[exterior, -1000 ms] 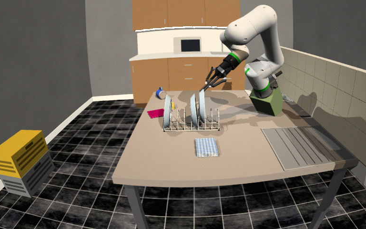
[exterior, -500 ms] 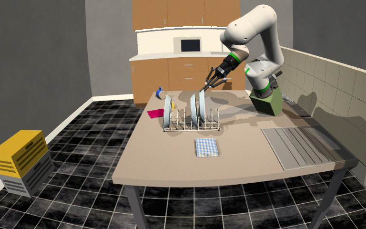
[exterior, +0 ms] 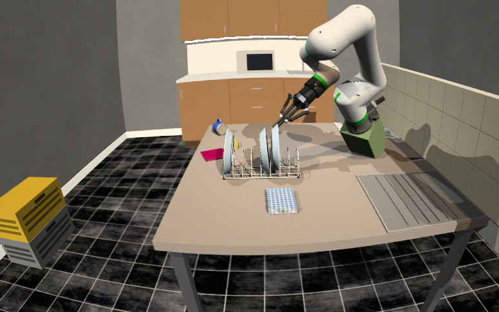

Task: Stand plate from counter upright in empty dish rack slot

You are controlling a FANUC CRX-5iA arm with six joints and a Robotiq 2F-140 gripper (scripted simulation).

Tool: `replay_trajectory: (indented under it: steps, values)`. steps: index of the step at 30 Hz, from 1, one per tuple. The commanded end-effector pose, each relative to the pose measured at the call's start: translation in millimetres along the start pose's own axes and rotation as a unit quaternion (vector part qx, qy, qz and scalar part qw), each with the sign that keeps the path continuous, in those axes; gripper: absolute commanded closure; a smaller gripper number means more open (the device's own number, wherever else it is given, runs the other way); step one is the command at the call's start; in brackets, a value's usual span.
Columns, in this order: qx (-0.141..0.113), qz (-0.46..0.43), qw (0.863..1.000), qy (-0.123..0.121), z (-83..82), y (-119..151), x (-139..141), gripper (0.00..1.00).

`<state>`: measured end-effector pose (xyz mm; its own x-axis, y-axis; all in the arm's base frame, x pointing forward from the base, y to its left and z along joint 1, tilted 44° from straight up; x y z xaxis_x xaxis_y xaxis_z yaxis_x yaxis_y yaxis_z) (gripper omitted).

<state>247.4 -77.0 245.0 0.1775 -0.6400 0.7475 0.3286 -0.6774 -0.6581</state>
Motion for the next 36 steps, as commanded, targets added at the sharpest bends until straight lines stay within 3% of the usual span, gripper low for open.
replay_trajectory:
  steps: [1, 36]
  values:
    - [0.000, 0.000, 1.000, 0.000, 2.3, 1.6, -2.5, 0.90]
    - [0.000, 0.000, 1.000, 0.000, 8.1, 5.2, -9.3, 0.90]
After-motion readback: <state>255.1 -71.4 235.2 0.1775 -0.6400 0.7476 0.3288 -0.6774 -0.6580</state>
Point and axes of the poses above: the point where the finger pads meet when closed, its own z axis out along the fingers, its own x axis across the jaws, y = z × x, the point moved 9 cm from there along -z, back along the fingers, and after that the axes turned 11 degrees about -z, right-handed, at the moved point
